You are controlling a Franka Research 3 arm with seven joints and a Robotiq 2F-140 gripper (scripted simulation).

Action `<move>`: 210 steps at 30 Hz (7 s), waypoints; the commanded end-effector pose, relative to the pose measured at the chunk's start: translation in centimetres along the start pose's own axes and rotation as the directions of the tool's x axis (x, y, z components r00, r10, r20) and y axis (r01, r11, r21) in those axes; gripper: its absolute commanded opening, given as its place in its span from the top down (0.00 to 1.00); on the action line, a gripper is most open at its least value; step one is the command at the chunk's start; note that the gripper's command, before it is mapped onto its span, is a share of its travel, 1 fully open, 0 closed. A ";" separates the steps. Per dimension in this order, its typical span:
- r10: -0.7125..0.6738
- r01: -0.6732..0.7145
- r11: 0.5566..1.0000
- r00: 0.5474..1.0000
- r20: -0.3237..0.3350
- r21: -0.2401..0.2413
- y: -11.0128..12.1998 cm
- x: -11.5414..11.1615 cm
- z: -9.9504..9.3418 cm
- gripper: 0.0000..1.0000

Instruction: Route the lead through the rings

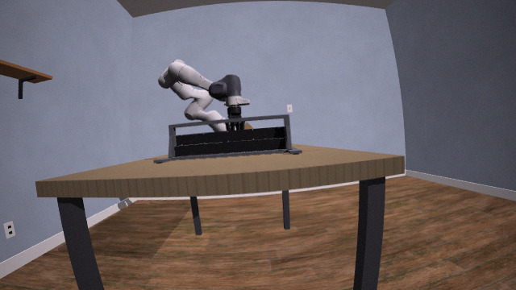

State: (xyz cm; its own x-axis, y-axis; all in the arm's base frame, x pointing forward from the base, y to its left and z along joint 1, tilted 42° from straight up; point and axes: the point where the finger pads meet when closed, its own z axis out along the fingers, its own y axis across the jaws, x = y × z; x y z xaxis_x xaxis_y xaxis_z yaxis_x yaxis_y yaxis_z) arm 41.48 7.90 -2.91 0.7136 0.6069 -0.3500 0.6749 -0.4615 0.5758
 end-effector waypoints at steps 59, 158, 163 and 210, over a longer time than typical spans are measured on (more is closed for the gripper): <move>0.005 -0.005 1.000 1.000 -0.002 0.000 0.0 0.1 0.2 1.00; 0.005 -0.005 1.000 1.000 -0.002 0.000 0.0 0.1 -2.9 1.00; 0.005 -0.005 1.000 1.000 -0.002 0.000 0.0 0.1 -3.3 1.00; -0.424 0.424 0.906 0.904 -0.051 -0.011 27.8 8.9 -16.6 1.00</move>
State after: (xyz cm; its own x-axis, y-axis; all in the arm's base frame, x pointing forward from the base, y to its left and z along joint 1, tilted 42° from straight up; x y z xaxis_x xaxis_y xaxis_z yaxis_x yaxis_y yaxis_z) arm 63.89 11.74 22.26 0.5574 0.7337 -0.3885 0.7948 -0.3365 0.5050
